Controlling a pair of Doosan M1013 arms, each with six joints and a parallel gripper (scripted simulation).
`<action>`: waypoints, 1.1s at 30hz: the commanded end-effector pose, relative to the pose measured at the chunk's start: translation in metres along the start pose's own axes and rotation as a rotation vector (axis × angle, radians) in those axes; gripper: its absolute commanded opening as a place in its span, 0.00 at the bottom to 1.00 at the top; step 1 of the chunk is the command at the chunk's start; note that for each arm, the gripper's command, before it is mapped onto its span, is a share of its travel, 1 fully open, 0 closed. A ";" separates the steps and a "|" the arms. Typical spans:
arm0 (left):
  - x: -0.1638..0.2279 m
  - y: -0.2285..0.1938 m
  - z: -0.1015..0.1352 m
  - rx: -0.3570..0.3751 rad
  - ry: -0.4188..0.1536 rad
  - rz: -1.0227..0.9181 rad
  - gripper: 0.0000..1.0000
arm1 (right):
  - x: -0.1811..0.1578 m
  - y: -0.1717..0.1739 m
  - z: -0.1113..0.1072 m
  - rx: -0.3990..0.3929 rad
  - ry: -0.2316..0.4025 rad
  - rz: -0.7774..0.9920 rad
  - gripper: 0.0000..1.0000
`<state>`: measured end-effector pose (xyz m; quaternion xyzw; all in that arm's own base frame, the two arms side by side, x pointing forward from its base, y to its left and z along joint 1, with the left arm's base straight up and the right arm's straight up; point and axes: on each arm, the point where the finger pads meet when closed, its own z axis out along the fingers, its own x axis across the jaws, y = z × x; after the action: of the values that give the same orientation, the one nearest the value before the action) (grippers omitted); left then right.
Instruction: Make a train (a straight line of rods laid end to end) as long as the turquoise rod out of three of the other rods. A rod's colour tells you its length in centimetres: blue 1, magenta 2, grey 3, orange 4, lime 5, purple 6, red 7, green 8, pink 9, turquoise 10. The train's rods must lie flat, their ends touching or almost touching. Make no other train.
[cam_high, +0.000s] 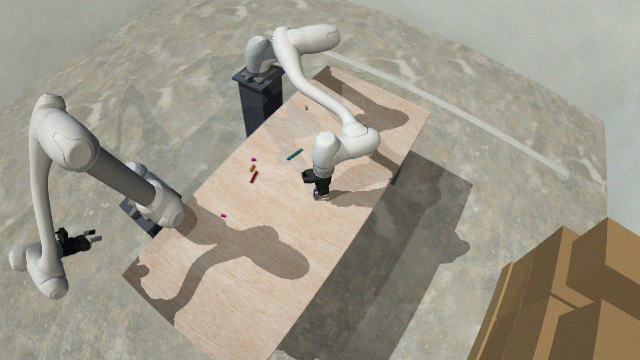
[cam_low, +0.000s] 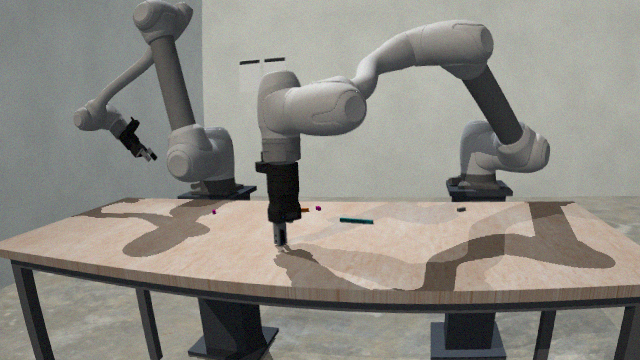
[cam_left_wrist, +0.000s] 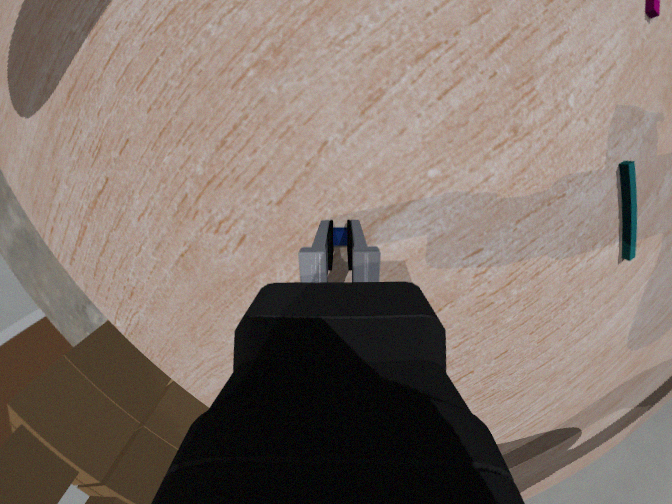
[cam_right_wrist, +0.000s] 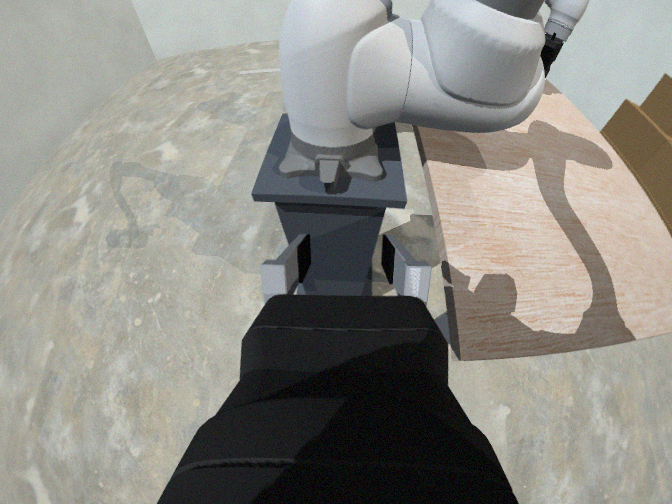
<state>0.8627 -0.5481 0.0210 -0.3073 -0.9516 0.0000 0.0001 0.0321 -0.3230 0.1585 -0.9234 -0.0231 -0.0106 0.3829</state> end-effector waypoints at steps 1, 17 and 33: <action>-0.001 0.000 -0.002 -0.001 -0.002 0.000 0.24 | 0.000 0.000 0.000 -0.001 0.000 0.000 1.00; -0.001 0.000 -0.002 -0.001 -0.002 0.000 0.42 | 0.000 0.000 0.000 -0.001 0.000 0.000 1.00; -0.001 0.000 -0.002 -0.001 -0.002 0.000 0.54 | 0.000 0.000 0.000 -0.001 0.000 0.000 1.00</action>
<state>0.8627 -0.5481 0.0210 -0.3073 -0.9516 0.0001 0.0001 0.0321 -0.3230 0.1585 -0.9234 -0.0231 -0.0106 0.3829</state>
